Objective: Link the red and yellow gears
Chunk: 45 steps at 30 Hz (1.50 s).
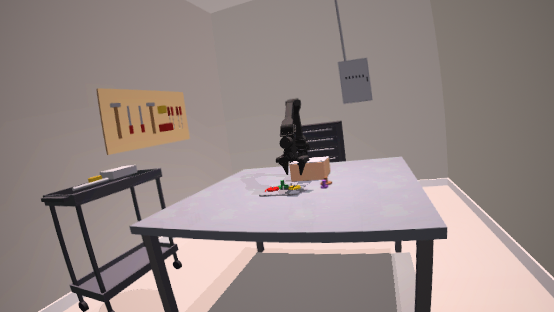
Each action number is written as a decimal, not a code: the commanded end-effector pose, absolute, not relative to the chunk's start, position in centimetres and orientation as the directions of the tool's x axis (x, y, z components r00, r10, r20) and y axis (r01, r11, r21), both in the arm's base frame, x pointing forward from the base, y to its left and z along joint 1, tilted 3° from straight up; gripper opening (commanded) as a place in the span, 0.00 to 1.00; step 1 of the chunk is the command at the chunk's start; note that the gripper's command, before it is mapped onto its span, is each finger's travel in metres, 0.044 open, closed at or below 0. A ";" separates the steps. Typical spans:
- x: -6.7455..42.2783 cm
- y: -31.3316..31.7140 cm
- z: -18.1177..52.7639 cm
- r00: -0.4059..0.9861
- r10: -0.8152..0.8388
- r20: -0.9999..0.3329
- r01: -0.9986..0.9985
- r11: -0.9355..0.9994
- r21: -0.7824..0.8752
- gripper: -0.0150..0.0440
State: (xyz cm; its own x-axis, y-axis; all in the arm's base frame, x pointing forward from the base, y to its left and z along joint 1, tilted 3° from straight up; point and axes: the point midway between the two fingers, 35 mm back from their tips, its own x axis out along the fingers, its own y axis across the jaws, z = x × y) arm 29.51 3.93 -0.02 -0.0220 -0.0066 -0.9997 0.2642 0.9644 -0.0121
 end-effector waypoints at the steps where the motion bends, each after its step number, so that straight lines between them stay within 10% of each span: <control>1: 29.8 10.4 -0.1 -0.021 0.006 -1.000 0.631 0.776 -0.009 1.00; 15: 27.2 19.8 -0.1 -0.024 0.012 -1.000 0.968 0.250 -0.021 1.00; 45: 27.4 19.7 -3.5 -0.024 0.011 -1.000 0.969 0.245 -0.021 1.00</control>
State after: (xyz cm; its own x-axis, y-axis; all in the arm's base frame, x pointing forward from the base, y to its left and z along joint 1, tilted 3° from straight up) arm 27.73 19.81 -2.72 -0.0110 0.0169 -0.9998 0.9683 0.2498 -0.0064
